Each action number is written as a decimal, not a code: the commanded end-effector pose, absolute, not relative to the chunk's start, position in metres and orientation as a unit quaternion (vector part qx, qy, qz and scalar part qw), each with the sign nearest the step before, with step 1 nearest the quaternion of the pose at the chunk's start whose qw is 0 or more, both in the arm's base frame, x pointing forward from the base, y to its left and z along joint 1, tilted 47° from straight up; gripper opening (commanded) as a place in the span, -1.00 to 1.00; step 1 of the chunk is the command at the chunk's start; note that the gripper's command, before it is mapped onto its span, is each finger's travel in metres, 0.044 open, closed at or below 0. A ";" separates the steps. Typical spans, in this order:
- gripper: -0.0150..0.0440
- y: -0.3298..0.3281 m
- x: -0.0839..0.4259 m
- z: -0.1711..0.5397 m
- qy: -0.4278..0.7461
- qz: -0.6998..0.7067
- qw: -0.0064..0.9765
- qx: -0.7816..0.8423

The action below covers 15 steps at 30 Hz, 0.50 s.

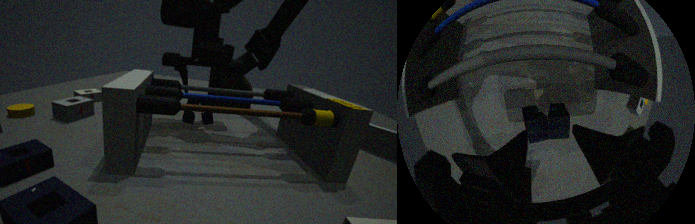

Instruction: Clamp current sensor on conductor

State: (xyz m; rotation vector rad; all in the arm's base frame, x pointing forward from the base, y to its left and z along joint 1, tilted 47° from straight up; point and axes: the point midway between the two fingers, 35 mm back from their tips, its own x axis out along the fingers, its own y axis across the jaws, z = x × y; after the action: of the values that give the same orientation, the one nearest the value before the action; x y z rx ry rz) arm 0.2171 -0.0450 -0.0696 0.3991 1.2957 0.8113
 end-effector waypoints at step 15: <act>-0.45 -0.070 0.221 -0.052 0.584 0.362 0.704 0.178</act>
State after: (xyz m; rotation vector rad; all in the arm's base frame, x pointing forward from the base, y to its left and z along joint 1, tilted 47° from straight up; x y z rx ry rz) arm 0.2159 -0.0553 -0.0607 0.4128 1.3096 0.8193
